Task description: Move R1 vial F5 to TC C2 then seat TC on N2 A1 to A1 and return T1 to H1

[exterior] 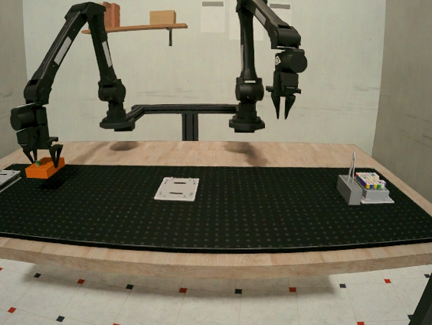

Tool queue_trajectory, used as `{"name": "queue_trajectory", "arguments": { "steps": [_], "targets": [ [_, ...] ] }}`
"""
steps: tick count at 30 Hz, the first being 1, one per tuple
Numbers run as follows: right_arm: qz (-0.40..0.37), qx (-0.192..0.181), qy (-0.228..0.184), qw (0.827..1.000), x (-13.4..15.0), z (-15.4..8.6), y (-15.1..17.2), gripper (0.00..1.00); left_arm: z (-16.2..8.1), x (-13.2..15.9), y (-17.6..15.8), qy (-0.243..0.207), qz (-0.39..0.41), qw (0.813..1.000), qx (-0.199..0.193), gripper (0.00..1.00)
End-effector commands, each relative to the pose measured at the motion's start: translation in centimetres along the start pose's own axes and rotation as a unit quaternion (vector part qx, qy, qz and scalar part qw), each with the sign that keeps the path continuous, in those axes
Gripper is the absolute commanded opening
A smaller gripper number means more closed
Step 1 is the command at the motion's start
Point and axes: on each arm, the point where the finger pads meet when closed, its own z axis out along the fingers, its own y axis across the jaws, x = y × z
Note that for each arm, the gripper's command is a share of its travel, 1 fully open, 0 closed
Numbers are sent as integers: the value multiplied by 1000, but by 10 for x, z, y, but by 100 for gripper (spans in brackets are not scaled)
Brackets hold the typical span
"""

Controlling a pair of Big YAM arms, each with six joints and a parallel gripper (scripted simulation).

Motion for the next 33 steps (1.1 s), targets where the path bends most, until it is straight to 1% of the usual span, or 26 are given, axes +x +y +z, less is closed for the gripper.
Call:
{"name": "queue_trajectory", "arguments": {
  "steps": [1,33],
  "targets": [
    [-1,1,-6,1000,-15,-5,-15,0,-12,-12,4,-18,-6,1000,-5,24],
    [-1,2,-6,1000,-15,-5,-64,0,-12,-12,4,-18,-6,1000,-5,24]
  ]
}}
